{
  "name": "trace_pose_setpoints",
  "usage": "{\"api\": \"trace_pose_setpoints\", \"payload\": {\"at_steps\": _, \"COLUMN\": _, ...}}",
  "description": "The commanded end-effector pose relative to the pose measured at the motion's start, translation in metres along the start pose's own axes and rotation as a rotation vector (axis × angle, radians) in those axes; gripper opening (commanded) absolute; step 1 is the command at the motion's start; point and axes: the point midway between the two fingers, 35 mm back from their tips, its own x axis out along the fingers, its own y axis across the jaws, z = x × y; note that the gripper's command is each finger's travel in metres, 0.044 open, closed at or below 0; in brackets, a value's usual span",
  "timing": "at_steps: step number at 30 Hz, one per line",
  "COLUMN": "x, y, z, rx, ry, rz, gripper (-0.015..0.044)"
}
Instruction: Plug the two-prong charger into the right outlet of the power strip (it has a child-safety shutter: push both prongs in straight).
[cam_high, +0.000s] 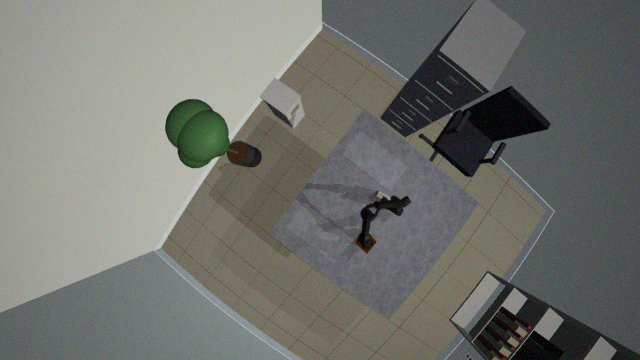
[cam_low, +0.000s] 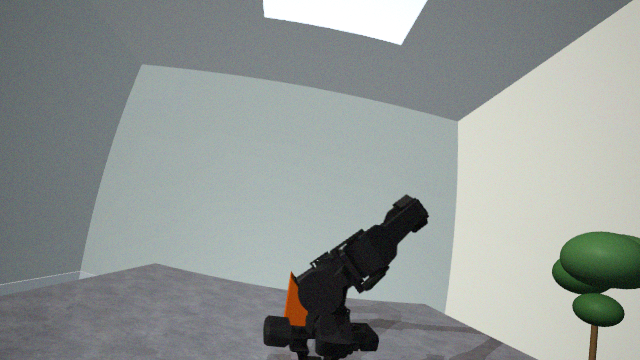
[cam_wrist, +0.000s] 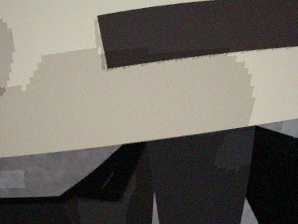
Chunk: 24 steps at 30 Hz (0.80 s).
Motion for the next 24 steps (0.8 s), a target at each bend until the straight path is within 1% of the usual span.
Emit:
{"api": "trace_pose_setpoints", "payload": {"at_steps": 1, "x": 0.0000, "y": 0.0003, "z": 0.0071, "rx": -0.017, "ry": -0.019, "rz": -0.003, "gripper": 0.0000}}
{"api": "trace_pose_setpoints", "payload": {"at_steps": 24, "x": -0.0002, "y": 0.0003, "z": 0.0042, "rx": -0.017, "ry": -0.019, "rz": -0.003, "gripper": 0.0000}}
